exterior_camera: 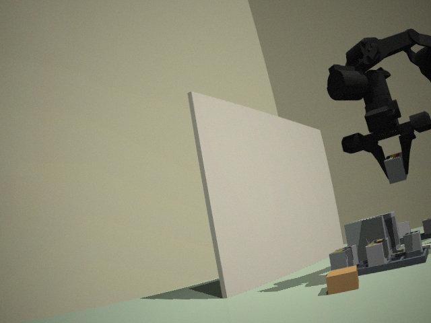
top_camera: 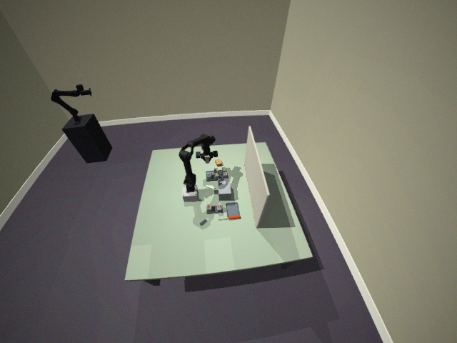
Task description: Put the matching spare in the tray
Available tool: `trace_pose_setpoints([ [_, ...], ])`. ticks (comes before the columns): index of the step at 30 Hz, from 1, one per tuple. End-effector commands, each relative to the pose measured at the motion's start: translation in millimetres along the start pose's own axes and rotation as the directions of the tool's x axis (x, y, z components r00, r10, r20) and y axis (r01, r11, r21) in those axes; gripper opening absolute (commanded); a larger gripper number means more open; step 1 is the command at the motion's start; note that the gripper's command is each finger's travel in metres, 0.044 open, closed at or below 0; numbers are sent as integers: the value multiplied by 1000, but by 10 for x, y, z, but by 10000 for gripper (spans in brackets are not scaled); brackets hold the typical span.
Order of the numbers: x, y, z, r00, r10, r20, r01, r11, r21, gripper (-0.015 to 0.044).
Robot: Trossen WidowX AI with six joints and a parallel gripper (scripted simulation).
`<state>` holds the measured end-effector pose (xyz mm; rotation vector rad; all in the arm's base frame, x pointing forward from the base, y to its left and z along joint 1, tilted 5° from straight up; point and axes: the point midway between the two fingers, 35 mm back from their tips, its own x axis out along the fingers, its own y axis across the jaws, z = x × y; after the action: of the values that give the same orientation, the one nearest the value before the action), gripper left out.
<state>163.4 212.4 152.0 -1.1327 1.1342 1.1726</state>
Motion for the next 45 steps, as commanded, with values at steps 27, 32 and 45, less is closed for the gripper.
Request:
trace_pose_setpoints([
  [27,-71,-1201,-850,999,-45,-29,47,996,71,0],
  [32,-76,-1371,-1057,999,-41,-35,43,997,64,0],
  [45,-92,-1730,-1684,999,-31,-44,33,998,51,0],
])
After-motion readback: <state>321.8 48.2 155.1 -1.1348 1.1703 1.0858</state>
